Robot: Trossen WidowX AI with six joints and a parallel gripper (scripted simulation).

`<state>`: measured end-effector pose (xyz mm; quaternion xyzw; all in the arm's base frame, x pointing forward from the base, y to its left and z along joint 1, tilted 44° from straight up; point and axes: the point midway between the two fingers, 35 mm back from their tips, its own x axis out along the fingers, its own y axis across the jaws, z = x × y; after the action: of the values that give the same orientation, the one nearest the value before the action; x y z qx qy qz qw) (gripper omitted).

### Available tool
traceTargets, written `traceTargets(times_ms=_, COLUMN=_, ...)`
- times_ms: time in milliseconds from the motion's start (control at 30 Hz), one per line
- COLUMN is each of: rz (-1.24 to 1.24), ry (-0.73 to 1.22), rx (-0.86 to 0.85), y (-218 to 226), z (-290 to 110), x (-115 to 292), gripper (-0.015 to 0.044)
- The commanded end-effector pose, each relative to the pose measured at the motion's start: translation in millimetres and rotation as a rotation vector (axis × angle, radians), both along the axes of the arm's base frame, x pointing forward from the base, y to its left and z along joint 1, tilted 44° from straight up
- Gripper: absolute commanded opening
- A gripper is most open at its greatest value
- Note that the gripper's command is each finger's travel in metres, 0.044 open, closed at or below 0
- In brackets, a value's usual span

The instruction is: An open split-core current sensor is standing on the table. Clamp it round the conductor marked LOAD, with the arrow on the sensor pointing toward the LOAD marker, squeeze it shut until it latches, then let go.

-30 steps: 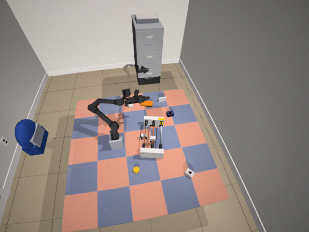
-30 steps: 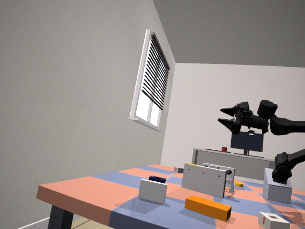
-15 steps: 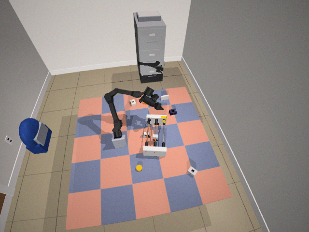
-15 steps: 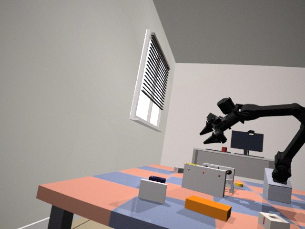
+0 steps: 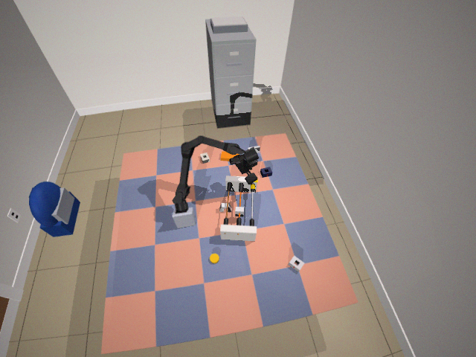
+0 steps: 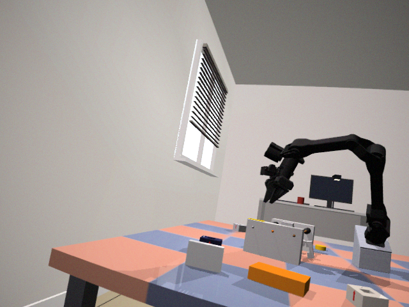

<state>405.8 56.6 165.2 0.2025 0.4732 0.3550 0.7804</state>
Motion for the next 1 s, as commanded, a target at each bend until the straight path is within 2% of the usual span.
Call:
traceTargets(times_ms=0, rz=0.008, ry=-0.007, rx=0.012, y=0.3, z=4.0, x=1.2, gripper=0.044)
traceTargets(times_ms=400, rz=0.008, ry=-0.007, rx=0.012, y=0.3, z=4.0, x=1.2, gripper=0.044)
traceTargets(times_ms=467, rz=-0.003, ry=0.01, rx=0.009, y=-2.4, z=-0.5, x=-4.5, gripper=0.0387)
traceTargets(times_ms=600, rz=-0.065, ry=0.107, rx=-0.008, y=-16.2, z=-27.7, x=-40.6, gripper=0.0282)
traceTargets(times_ms=967, rz=-0.228, ry=0.394, rx=-0.04, y=-31.3, z=-105.1, x=-165.7, gripper=0.028)
